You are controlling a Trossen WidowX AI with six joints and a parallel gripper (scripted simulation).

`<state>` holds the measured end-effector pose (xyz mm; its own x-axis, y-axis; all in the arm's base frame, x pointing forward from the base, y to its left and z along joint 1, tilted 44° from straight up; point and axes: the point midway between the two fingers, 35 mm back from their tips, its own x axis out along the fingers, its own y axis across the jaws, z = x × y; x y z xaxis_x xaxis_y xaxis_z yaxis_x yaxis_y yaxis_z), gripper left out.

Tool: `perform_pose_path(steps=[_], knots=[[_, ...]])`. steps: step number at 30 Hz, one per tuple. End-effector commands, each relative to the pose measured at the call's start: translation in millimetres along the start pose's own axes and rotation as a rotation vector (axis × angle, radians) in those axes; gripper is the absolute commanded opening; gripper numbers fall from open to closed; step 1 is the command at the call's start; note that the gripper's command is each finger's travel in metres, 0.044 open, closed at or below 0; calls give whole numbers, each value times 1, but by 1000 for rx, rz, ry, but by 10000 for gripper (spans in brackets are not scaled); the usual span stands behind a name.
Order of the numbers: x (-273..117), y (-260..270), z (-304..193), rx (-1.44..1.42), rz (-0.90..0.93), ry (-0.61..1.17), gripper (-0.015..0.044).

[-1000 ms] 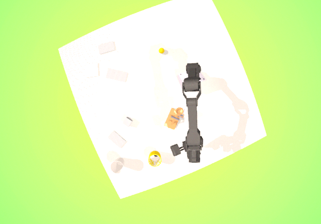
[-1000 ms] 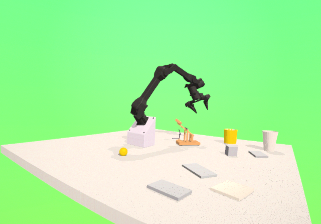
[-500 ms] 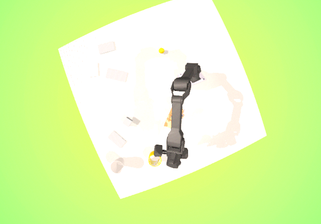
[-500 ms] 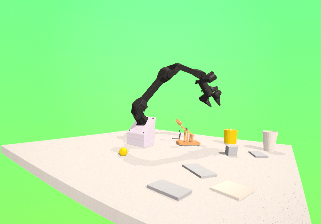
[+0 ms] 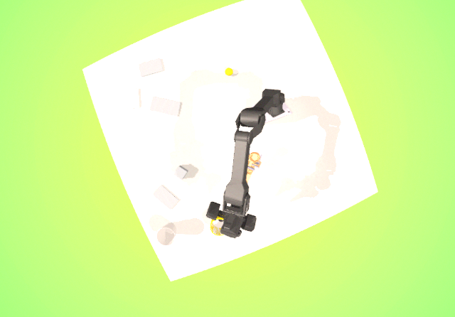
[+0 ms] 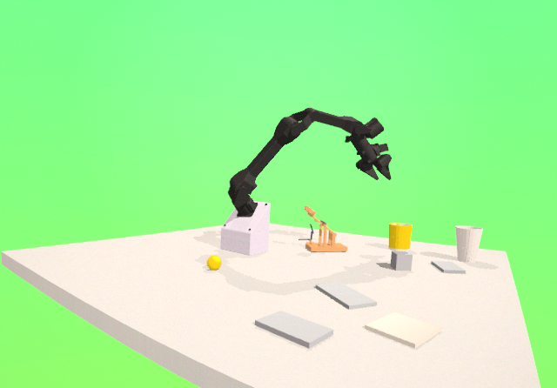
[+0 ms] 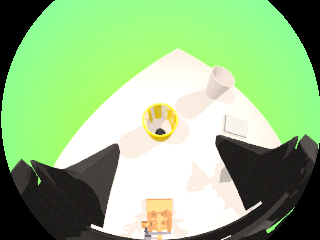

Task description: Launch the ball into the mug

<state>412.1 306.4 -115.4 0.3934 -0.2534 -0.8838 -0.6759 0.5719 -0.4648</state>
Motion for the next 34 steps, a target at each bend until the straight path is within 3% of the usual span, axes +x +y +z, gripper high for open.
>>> perform_pose_path(steps=[1, 34], knots=[[3, -5, 1, 15, -2, 3, 440], [1, -5, 3, 14, -2, -4, 440]])
